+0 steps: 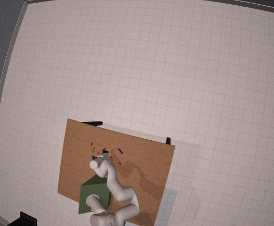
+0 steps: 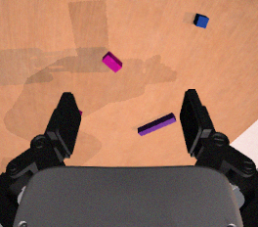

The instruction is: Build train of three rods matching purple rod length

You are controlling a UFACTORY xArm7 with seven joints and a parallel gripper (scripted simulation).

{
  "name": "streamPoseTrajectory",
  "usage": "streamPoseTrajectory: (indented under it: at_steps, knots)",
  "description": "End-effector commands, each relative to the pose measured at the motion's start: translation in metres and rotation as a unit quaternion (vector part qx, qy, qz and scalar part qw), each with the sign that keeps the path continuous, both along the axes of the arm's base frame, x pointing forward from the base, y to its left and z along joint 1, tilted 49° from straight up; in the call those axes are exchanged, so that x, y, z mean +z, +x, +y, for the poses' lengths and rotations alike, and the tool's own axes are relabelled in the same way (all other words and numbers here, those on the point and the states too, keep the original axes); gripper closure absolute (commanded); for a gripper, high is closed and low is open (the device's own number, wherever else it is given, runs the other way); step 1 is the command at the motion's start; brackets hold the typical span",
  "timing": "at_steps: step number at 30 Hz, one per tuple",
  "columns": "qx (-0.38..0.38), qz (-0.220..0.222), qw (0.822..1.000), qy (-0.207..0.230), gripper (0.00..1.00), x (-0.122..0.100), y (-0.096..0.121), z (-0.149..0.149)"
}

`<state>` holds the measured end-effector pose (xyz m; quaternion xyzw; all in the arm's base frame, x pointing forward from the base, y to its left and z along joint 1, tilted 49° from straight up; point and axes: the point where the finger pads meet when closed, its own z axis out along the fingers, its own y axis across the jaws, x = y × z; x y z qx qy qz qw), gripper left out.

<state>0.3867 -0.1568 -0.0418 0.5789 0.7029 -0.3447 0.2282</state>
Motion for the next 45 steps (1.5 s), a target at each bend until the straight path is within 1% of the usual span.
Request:
streamPoseTrajectory:
  at_steps: [1,4,6,7,10,13,17,21,23,25,27,30,32,34,45]
  knots:
    - [-0.050,-0.067,0.997,-0.007,0.00,0.007,0.001,-0.004]
    - [-0.082,-0.104,0.991,-0.011,0.00,0.011,0.001,-0.007]
    - [-0.082,-0.104,0.991,-0.011,0.00,0.011,0.001,-0.007]
    - [-0.113,-0.138,0.984,-0.014,0.00,0.014,0.000,-0.010]
    - [-0.137,-0.166,0.976,-0.017,0.00,0.017,0.000,-0.013]
    - [-0.170,-0.203,0.964,-0.020,0.00,0.021,-0.001,-0.016]
    - [-0.212,-0.250,0.944,-0.025,0.00,0.026,-0.002,-0.020]
    - [-0.253,-0.296,0.921,-0.029,0.00,0.031,-0.003,-0.024]
    - [-0.253,-0.296,0.921,-0.029,0.00,0.031,-0.003,-0.024]
    - [-0.289,-0.337,0.895,-0.032,0.00,0.036,-0.004,-0.028]
    - [-0.303,-0.353,0.884,-0.034,0.00,0.038,-0.004,-0.029]
    - [-0.332,-0.385,0.861,-0.036,0.00,0.041,-0.005,-0.032]
    - [-0.342,-0.396,0.851,-0.037,0.00,0.043,-0.006,-0.033]
    - [-0.345,-0.400,0.848,-0.038,0.00,0.043,-0.006,-0.034]
    - [-0.345,-0.400,0.848,-0.038,0.00,0.043,-0.006,-0.034]
